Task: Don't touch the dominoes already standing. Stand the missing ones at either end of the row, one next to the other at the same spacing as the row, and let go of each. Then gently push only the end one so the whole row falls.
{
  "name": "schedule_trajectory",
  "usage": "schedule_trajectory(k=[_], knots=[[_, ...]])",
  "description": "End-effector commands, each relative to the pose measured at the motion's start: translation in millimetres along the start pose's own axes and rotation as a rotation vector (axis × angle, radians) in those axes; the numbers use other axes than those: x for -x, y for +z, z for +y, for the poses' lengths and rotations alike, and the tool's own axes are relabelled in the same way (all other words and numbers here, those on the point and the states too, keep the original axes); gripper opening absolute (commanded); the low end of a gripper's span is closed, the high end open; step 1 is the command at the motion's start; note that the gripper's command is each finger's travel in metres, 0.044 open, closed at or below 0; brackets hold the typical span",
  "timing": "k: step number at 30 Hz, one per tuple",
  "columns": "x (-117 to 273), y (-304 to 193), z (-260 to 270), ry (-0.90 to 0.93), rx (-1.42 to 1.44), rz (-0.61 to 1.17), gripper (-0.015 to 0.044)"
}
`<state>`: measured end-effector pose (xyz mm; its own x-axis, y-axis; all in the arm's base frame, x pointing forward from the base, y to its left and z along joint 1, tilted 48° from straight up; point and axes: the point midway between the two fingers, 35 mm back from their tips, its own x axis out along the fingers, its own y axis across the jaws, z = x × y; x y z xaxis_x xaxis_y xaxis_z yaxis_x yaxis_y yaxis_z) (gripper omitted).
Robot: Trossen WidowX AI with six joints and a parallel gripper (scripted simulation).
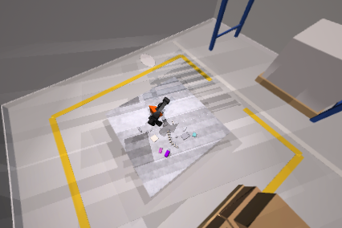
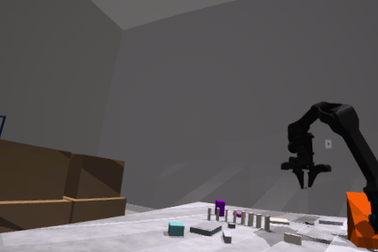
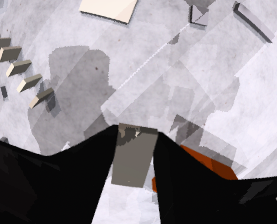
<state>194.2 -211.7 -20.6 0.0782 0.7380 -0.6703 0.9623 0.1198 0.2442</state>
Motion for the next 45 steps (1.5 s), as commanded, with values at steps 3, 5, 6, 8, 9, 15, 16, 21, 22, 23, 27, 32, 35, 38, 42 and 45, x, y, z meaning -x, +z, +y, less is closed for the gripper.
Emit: schedule_trajectory(k=[3, 5, 6, 8, 9, 15, 16, 21, 22, 23, 27, 32, 35, 38, 42, 45], knots=[[3, 7, -5, -0.001, -0.23, -0.015, 0.0107], [3, 7, -5, -0.001, -0.23, -0.015, 0.0107], [3, 7, -5, -0.001, -0.23, -0.015, 0.0107], [3, 7, -5, -0.001, -0.23, -0.015, 0.0107], [3, 7, -5, -0.001, -0.23, -0.015, 0.0107], [-6, 7, -6, -0.074, -0.225, -0.081, 0.0107], [-7, 6, -6, -0.089, -0.224, -0.096, 0.0107], [-16, 6, -7, -0.162, -0.219, -0.178, 0.0107], [-17, 6, -7, -0.176, -0.218, -0.195, 0.0107], [-18, 6, -8, -0.189, -0.217, -0.213, 0.0107], [-24, 7, -8, -0.238, -0.214, -0.284, 0.0107], [-29, 7, -9, -0.291, -0.21, -0.378, 0.0107], [-32, 7, -9, -0.319, -0.208, -0.437, 0.0107], [-34, 7, -9, -0.342, -0.206, -0.498, 0.0107], [-36, 7, -8, -0.368, -0.203, -0.58, 0.0107], [-38, 7, -8, -0.382, -0.201, -0.643, 0.0107]])
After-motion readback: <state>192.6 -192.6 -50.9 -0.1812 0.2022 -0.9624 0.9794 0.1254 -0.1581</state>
